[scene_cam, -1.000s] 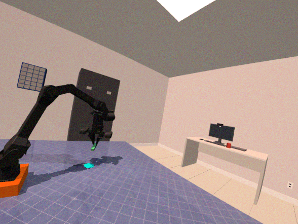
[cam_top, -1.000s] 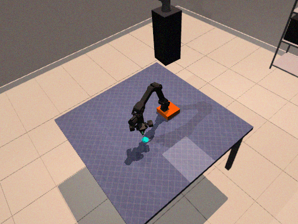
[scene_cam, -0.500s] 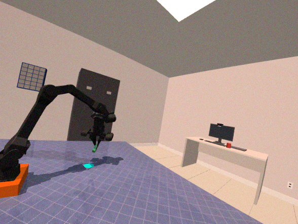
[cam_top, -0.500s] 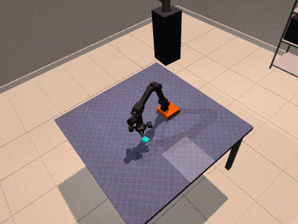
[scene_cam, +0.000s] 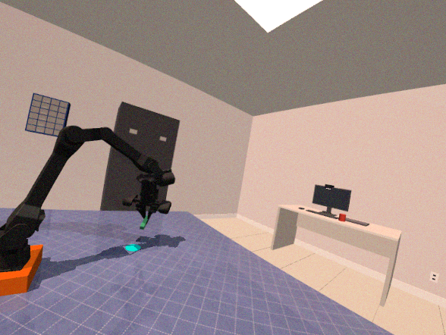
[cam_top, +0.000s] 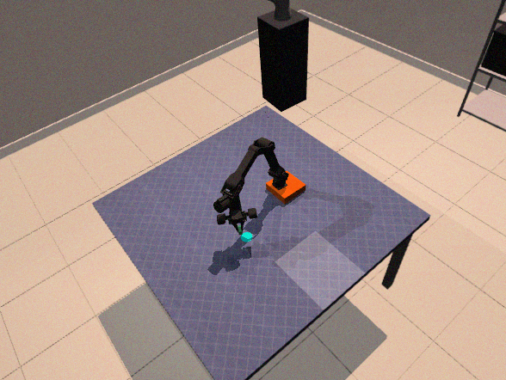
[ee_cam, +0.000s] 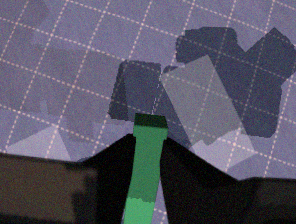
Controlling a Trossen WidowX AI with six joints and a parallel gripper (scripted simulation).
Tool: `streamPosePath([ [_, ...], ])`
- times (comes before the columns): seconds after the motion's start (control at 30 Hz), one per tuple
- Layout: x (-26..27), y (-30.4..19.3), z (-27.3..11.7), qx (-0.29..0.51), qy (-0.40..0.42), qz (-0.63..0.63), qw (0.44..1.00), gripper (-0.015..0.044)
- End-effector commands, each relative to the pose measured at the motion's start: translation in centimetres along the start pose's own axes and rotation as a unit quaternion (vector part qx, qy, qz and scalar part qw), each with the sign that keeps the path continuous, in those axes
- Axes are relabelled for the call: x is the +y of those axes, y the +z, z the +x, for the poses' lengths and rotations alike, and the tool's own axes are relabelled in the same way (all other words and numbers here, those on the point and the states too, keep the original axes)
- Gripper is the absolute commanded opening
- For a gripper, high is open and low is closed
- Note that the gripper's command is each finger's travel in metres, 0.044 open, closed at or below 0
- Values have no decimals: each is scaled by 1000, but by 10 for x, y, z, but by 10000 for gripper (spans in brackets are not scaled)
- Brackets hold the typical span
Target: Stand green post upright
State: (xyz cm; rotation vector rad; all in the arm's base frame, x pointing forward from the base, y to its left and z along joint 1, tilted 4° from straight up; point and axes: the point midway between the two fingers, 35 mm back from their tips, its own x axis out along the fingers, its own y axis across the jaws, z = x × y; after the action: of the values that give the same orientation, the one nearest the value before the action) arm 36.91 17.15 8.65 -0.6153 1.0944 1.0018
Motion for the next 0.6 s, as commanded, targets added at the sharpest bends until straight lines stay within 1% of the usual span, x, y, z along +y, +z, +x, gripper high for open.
streamPosePath([
  [0.0, -1, -1, 3, -17, 4, 8, 1000, 23],
  [0.57, -8, 1, 8, -78, 7, 22, 997, 23],
])
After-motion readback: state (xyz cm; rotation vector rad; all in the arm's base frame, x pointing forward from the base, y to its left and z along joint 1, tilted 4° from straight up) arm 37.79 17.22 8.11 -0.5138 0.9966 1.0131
